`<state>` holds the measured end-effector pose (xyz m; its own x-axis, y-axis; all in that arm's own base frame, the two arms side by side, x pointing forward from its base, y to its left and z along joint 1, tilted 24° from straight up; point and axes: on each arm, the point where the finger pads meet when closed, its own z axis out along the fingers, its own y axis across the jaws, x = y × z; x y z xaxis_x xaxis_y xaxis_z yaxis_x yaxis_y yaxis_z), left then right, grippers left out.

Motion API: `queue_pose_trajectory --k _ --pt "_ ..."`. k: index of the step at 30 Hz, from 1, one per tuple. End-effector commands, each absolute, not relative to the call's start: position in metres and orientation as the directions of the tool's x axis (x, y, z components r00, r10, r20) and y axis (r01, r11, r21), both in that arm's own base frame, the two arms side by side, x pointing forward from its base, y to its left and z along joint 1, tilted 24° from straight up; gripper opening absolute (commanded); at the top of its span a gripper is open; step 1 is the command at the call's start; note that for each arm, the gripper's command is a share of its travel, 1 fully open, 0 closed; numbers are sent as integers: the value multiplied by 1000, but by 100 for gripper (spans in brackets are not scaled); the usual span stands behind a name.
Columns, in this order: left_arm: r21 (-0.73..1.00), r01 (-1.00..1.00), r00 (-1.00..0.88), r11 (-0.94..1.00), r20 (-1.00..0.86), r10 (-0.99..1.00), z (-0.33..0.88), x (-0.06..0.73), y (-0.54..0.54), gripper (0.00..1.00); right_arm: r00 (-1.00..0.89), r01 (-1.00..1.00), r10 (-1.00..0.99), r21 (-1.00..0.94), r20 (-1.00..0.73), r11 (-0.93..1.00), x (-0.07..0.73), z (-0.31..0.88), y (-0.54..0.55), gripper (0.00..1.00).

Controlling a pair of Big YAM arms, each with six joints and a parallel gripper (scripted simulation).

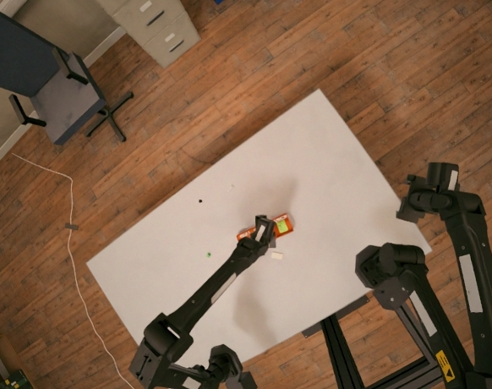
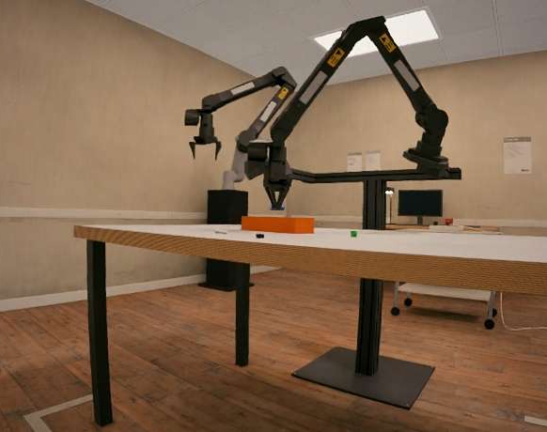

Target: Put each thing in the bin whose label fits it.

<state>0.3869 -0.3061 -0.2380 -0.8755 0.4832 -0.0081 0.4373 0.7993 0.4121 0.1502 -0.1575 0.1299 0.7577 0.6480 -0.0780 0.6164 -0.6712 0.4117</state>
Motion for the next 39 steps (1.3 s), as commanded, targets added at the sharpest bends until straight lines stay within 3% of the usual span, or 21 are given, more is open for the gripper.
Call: queue_pose_trajectory --k 1,18,39 --pt "408 568 -794 715 45 606 -236 387 -310 9 764 610 640 406 -76 -680 147 132 -157 100" --pt "353 848 -484 395 212 849 -227 387 -314 9 764 610 640 406 -76 -680 147 132 -157 100" --pt "214 975 -15 -64 349 937 -229 383 -313 9 764 610 640 406 -76 -680 147 132 -157 100"
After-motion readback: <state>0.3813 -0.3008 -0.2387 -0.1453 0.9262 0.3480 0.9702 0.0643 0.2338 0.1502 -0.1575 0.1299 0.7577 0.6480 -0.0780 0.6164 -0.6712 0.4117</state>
